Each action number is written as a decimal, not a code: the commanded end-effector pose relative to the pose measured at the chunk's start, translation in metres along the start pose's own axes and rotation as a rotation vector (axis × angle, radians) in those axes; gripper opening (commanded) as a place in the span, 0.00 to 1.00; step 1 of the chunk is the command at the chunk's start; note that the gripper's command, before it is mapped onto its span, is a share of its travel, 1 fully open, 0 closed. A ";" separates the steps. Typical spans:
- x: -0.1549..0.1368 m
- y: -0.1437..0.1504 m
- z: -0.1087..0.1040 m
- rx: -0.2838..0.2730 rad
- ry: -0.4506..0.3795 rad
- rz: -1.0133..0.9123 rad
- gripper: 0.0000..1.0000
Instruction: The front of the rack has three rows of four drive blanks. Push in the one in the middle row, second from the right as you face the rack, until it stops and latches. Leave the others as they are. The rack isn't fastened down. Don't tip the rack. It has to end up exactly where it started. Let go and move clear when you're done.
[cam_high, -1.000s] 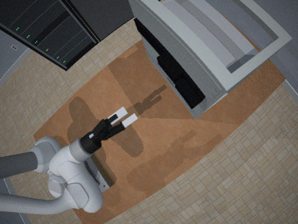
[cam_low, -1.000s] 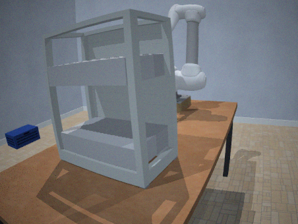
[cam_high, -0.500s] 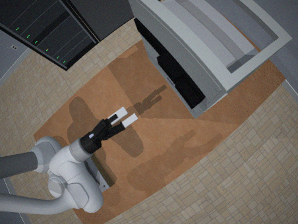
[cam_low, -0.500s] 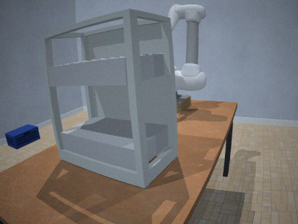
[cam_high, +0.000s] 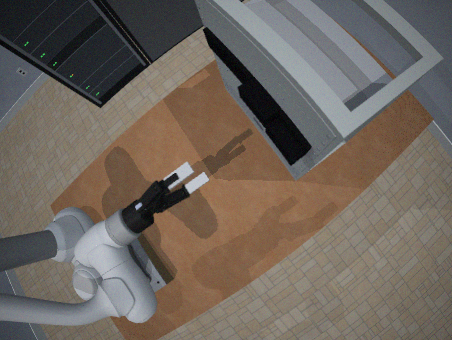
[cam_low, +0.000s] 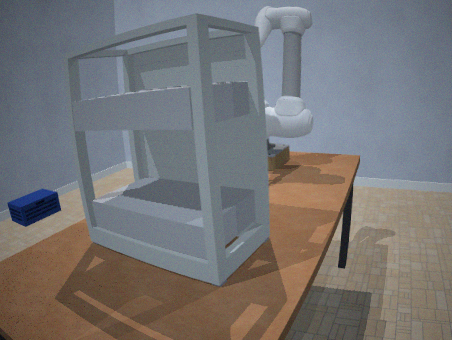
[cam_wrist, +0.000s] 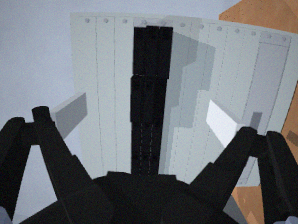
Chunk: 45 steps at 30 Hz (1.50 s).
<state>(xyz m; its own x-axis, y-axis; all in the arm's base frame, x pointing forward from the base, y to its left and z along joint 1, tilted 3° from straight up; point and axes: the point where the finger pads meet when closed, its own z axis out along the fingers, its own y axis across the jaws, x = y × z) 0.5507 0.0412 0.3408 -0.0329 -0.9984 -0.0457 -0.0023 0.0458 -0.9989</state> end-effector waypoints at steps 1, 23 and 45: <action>0.000 0.000 0.001 0.000 0.000 0.000 1.00; -0.022 0.000 0.054 0.000 0.000 0.000 1.00; -0.058 0.001 0.142 0.000 0.000 0.000 1.00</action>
<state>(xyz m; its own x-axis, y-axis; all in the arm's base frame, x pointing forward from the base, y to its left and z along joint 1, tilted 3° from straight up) 0.6920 0.0936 0.3420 -0.0329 -0.9984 -0.0457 -0.0019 0.0458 -0.9989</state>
